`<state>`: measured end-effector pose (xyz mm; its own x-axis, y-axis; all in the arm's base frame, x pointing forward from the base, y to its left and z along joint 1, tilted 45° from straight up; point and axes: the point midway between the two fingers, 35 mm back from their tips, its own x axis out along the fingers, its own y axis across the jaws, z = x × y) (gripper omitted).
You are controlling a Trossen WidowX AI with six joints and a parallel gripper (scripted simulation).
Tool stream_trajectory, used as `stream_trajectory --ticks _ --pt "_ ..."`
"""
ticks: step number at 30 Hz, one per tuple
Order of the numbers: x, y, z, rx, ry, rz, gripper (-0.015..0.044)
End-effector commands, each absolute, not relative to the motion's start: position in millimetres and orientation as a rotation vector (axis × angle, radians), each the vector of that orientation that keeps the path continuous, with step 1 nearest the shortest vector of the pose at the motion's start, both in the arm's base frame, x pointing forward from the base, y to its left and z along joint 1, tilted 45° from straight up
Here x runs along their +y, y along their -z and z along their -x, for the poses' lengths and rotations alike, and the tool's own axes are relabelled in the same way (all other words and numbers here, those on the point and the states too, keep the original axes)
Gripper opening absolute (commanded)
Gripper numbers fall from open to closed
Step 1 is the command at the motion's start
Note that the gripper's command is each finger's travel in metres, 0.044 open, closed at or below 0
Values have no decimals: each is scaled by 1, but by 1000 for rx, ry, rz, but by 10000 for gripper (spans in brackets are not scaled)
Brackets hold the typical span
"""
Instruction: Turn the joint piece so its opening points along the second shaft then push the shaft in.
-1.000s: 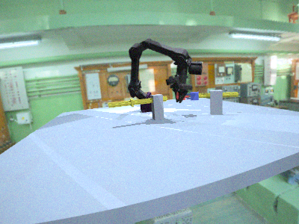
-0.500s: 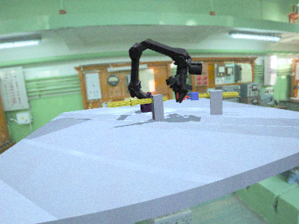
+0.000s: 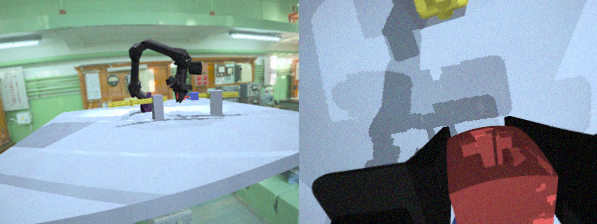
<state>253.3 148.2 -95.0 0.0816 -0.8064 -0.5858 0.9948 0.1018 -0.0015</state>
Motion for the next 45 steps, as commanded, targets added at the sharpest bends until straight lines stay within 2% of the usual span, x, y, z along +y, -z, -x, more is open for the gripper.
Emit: stream_trajectory --ticks 1,16,18,23,29,45 --pt "146 96 -253 507 1417 -450 182" --pt "146 96 -253 507 1417 -450 182" --pt "148 95 -253 509 1417 -457 147" --pt "148 95 -253 509 1417 -457 147" --pt "148 95 -253 509 1417 -457 0" --pt "143 100 -258 687 1363 -537 0"
